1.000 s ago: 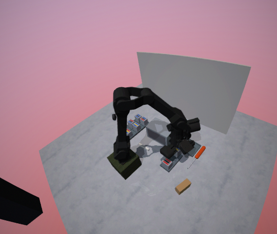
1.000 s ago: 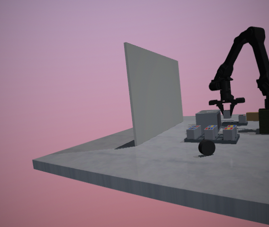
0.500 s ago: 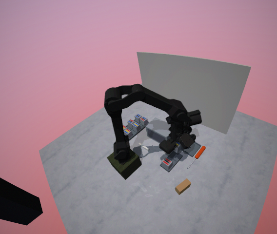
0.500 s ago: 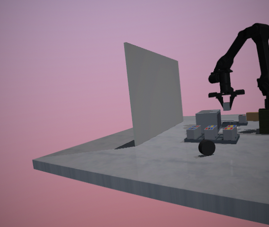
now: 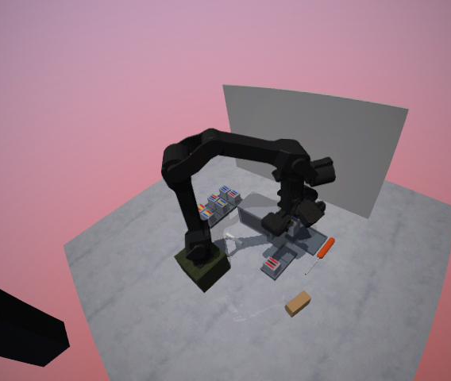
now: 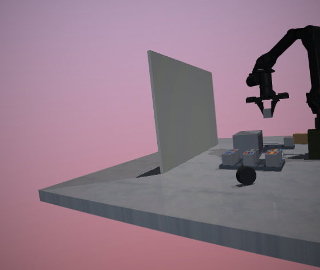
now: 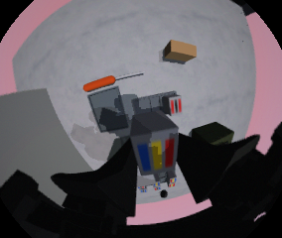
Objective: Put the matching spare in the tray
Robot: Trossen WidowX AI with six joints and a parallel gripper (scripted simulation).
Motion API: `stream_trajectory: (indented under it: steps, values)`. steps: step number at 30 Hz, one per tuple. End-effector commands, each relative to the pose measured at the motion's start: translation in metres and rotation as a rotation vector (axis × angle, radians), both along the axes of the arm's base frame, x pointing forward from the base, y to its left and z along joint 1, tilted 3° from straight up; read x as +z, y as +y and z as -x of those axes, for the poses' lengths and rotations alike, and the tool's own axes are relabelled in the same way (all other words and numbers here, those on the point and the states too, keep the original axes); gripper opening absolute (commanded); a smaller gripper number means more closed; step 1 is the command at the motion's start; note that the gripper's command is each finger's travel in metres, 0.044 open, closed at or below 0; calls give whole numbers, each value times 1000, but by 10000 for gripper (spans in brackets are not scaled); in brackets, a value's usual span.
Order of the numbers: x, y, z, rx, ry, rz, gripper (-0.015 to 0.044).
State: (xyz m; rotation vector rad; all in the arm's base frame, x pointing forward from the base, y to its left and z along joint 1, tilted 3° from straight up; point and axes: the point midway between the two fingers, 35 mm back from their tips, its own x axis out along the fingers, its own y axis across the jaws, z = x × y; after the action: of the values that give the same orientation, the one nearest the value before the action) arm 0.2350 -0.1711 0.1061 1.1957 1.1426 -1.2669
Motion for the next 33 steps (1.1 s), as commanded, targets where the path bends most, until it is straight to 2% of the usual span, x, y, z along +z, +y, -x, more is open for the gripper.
stream_trajectory:
  steps: [1,27,33]
  values:
    - [10,1,0,-6,-2,-2,0]
    - [13,-10,-97,-6,-10,-1,0]
    - [13,-9,-102,-6,-10,-2,0]
